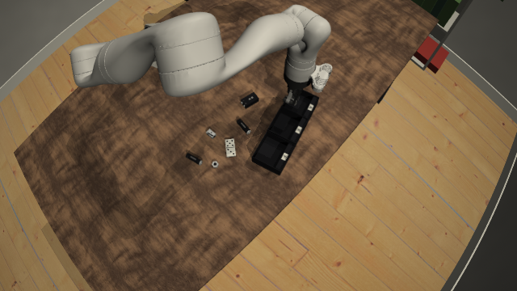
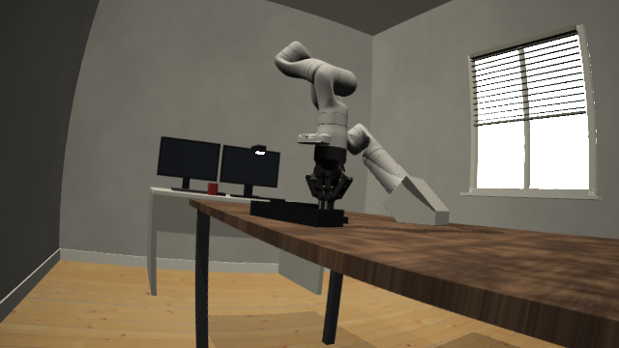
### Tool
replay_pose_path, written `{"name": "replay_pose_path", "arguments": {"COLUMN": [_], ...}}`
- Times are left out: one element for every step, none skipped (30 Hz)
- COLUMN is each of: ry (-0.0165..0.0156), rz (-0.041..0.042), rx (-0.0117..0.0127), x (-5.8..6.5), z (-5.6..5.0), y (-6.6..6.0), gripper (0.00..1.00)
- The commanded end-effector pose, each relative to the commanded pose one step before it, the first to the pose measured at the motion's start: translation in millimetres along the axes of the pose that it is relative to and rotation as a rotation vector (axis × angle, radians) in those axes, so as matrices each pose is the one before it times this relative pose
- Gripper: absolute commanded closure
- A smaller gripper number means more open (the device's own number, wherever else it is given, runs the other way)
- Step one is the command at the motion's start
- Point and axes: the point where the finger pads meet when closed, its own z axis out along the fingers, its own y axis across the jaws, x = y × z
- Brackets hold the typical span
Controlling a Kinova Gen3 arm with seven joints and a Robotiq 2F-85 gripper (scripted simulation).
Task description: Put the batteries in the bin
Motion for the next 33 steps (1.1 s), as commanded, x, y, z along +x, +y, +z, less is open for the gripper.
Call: {"name": "replay_pose_path", "arguments": {"ry": [-0.00372,0.00000,0.00000,0.00000,0.00000,0.00000,0.00000,0.00000,0.00000,0.00000,-0.00237,-0.00119,0.00000,0.00000,0.00546,-0.00175,-0.00056,0.00048,0.00040,0.00111,0.00029,-0.00026,-0.00027,-0.00002,0.00010,0.00004,-0.00004,-0.00005,-0.00001,0.00000,0.00000,0.00397,-0.00281], "rz": [0.00780,0.00000,0.00000,0.00000,0.00000,0.00000,0.00000,0.00000,0.00000,0.00000,-0.00073,-0.00148,0.00000,0.00000,-0.00539,-0.00184,-0.00191,-0.00002,0.00050,0.00019,0.00004,0.00010,0.00007,-0.00003,-0.00006,-0.00003,0.00000,-0.00001,-0.00002,0.00000,0.00000,-0.00105,0.00085], "rx": [0.00126,0.00000,0.00000,0.00000,0.00000,0.00000,0.00000,0.00000,0.00000,0.00000,-0.00189,-0.00214,0.00000,0.00000,0.00026,0.00162,0.00138,0.00044,0.00034,0.00007,-0.00014,0.00010,0.00015,0.00003,-0.00004,-0.00003,0.00002,0.00003,0.00001,0.00000,0.00000,-0.00272,0.00175], "x": [-1.61,0.00,0.00,0.00,0.00,0.00,0.00,0.00,0.00,0.00,-0.77,-0.42,0.00,0.00,1.62,-0.73,-0.18,0.45,0.31,0.54,0.14,-0.09,-0.10,-0.02,0.03,0.01,-0.02,-0.03,-0.01,0.00,0.00,1.39,-0.93], "z": [2.20,0.00,0.00,0.00,0.00,0.00,0.00,0.00,0.00,0.00,-2.59,-2.58,0.00,0.00,-2.42,-1.89,-1.63,-1.56,-1.46,-1.44,-1.32,-1.34,-1.35,-1.34,-1.33,-1.33,-1.34,-1.34,-1.34,0.00,0.00,-0.90,-1.62], "y": [0.11,0.00,0.00,0.00,0.00,0.00,0.00,0.00,0.00,0.00,0.55,0.64,0.00,0.00,-0.24,-0.90,-0.59,-0.15,-0.11,-0.01,0.08,-0.03,-0.06,-0.01,0.02,0.02,0.00,-0.01,0.00,0.00,0.00,1.15,-0.71], "gripper": [0.91,0.91,0.91,0.91,0.91,0.91,0.91,0.91,0.91,0.91,0.91,0.91,0.91,0.91,0.91,0.91,0.91,0.91,0.91,0.91,0.91,0.91,0.91,0.91,0.91,0.91,0.91,0.91,0.91,0.91,0.91,0.91,0.91]}}
